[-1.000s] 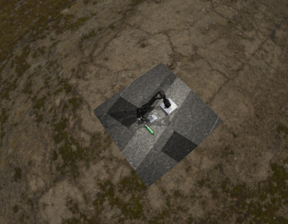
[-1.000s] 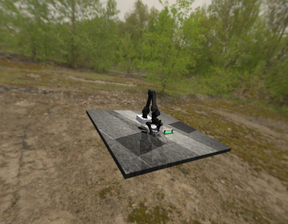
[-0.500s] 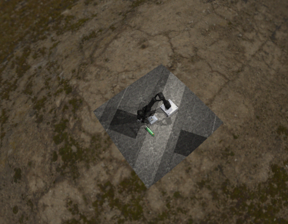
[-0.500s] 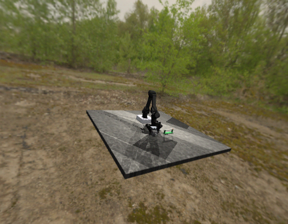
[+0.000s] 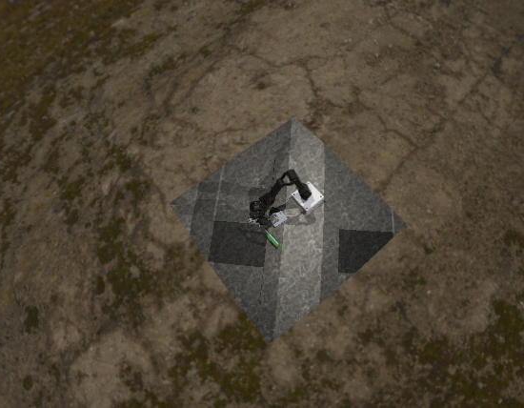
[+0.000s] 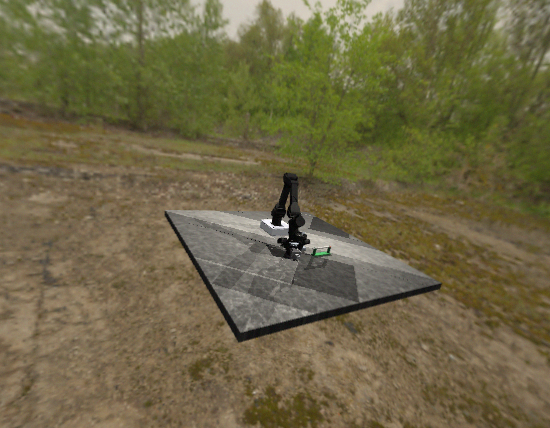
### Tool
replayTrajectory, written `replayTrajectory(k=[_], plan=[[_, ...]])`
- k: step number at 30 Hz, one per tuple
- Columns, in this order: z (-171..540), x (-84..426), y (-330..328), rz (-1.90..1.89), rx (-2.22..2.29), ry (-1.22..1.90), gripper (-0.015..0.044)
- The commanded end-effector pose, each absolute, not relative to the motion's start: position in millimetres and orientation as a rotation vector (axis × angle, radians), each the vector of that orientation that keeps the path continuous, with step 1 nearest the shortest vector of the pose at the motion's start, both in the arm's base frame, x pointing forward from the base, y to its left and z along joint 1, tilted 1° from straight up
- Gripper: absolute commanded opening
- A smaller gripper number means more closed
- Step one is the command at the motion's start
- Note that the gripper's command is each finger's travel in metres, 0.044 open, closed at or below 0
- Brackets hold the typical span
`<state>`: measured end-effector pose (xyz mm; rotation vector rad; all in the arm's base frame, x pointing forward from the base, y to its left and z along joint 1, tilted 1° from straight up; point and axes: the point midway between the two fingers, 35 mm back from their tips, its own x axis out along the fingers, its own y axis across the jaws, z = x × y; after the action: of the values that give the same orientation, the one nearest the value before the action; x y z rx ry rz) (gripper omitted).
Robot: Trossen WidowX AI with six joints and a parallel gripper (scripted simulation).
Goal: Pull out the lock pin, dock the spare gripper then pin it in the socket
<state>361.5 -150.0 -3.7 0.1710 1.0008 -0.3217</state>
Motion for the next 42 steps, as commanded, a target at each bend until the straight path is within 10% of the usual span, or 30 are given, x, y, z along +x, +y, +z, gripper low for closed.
replayTrajectory(k=[1, 11, 42], plan=[[-4, 362, -150, -0.32, 0.168, 1.0, 0.0223], [19, 365, -151, -0.32, 0.167, 0.999, 0.0], [109, 356, -147, -0.319, 0.173, 1.014, 0.0]])
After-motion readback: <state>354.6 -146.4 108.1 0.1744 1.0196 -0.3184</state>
